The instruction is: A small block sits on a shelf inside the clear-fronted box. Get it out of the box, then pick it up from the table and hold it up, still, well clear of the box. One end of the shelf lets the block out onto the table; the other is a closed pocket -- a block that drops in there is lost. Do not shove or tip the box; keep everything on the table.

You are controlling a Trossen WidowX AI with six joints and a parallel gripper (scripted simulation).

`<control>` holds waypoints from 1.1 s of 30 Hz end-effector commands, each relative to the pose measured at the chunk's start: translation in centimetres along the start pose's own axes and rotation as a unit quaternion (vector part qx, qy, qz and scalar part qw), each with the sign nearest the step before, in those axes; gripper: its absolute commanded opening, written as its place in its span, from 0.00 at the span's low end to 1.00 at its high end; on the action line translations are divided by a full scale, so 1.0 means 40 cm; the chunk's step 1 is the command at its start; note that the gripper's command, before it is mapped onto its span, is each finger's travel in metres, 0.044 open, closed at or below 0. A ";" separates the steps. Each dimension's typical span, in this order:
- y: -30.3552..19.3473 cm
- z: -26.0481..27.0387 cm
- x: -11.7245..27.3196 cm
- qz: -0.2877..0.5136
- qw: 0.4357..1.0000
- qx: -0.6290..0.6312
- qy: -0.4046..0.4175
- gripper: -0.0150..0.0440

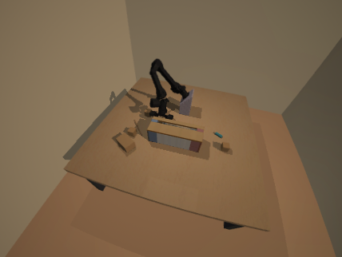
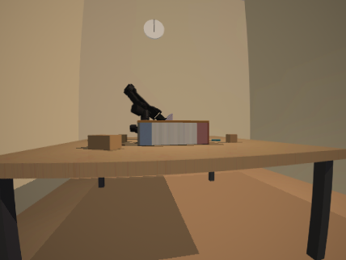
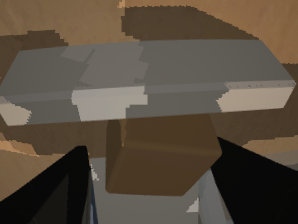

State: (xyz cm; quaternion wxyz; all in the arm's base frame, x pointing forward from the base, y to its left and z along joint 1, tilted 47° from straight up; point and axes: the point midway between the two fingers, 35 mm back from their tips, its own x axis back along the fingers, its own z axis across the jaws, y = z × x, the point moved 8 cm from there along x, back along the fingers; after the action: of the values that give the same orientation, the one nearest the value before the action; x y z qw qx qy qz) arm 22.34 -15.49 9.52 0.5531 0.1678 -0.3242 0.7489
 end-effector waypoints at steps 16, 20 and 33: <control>-0.036 -0.004 0.069 -0.002 1.000 0.001 -0.004 0.25; -0.056 -0.002 0.119 -0.001 1.000 0.000 -0.003 0.25; -0.063 -0.012 0.151 -0.006 0.989 0.149 -0.003 0.25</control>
State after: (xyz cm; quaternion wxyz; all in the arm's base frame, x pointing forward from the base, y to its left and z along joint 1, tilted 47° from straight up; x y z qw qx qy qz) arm 22.75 -10.63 13.44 0.5355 0.2258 -0.2519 0.7738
